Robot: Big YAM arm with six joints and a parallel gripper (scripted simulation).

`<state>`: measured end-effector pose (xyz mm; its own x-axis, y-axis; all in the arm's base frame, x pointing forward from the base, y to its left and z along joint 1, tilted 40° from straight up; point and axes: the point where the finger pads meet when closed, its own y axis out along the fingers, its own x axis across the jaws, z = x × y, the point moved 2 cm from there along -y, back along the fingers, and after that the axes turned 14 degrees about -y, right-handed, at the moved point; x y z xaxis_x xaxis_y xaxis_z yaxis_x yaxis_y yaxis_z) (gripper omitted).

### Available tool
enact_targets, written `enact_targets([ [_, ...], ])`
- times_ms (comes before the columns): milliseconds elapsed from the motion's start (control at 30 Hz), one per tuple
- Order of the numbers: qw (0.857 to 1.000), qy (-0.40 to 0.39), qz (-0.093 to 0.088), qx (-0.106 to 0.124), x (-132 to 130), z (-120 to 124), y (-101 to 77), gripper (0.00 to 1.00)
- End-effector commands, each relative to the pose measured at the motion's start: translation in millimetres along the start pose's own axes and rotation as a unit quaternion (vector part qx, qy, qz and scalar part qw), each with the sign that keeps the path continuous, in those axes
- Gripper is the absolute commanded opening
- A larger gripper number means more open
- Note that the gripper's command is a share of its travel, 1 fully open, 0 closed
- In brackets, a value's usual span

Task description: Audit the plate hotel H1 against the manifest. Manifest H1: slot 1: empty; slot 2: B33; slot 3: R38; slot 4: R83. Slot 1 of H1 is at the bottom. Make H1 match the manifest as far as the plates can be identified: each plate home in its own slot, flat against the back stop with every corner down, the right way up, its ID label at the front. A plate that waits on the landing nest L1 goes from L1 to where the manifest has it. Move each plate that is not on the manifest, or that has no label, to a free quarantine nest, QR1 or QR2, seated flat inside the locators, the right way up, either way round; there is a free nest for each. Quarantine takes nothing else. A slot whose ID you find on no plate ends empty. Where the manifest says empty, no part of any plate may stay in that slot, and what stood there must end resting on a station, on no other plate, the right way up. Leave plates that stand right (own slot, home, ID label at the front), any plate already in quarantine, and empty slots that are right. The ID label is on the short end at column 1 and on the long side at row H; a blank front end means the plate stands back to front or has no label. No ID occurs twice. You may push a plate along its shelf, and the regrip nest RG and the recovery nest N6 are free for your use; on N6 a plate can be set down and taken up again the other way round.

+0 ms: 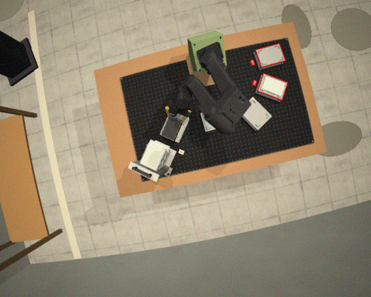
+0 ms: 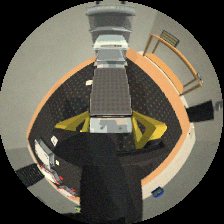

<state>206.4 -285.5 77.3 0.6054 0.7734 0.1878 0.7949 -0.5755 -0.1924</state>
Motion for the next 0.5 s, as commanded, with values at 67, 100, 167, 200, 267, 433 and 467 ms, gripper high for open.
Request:
enact_targets([
  [67, 1.000, -0.006, 0.010, -0.004, -4.6, -4.6, -9.1, 0.86],
  [100, 1.000, -0.006, 0.010, -0.004, -4.6, -4.7, -9.9, 0.86],
  [167, 1.000, -0.006, 0.010, -0.004, -4.9, -5.9, -10.9, 0.86],
  [200, 1.000, -0.006, 0.010, -0.004, -4.9, -5.9, -10.9, 0.86],
  [267, 1.000, -0.006, 0.010, -0.004, -5.0, -6.5, -11.3, 0.86],
  [433, 1.000, -0.006, 0.010, -0.005, -5.8, -9.5, -13.8, 0.86],
  [467, 1.000, -0.006, 0.010, -0.005, -6.0, -10.1, -14.3, 0.86],
])
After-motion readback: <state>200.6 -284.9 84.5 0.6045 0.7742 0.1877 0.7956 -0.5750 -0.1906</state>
